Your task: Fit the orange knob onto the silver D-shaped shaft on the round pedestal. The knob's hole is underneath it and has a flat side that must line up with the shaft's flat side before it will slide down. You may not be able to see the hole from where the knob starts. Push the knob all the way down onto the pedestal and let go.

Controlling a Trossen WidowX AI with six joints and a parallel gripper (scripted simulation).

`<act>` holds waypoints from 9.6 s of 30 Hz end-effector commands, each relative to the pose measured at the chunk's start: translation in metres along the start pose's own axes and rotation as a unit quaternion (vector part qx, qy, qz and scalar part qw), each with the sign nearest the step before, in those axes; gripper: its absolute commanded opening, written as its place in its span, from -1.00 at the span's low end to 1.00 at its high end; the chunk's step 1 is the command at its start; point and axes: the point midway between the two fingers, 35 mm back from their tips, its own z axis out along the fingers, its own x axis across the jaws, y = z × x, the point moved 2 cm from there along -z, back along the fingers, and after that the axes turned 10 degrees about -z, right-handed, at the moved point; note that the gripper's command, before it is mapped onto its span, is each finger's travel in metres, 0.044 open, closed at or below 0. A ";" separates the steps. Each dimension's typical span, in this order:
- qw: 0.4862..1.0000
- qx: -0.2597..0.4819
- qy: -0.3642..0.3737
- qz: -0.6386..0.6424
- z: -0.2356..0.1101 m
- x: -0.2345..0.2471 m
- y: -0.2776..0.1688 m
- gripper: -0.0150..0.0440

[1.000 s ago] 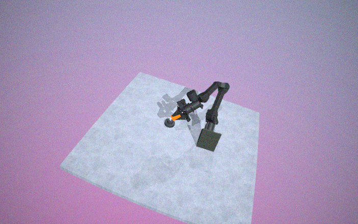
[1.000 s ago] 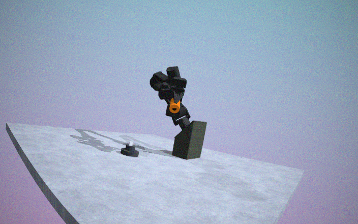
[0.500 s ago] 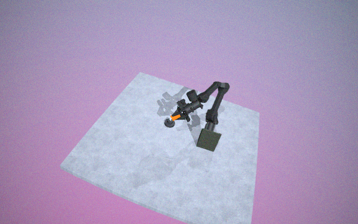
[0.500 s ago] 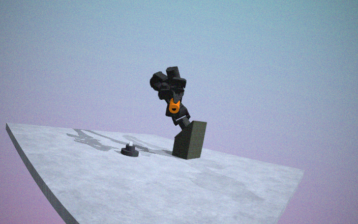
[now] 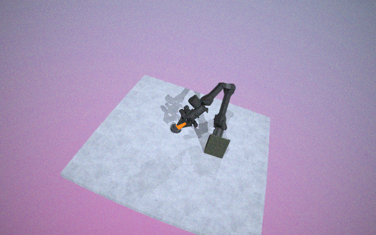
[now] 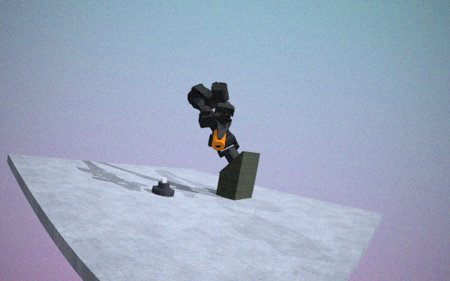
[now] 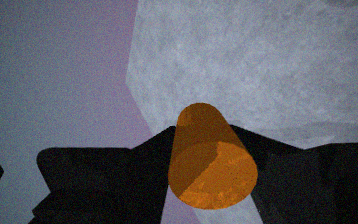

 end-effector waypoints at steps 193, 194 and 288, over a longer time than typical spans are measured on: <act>0.920 0.065 -0.385 0.013 0.149 -0.075 -0.009 -0.49; 0.920 0.065 -0.385 0.013 0.147 -0.072 -0.009 -0.49; 0.921 0.066 -0.383 0.012 0.050 -0.106 0.128 -0.49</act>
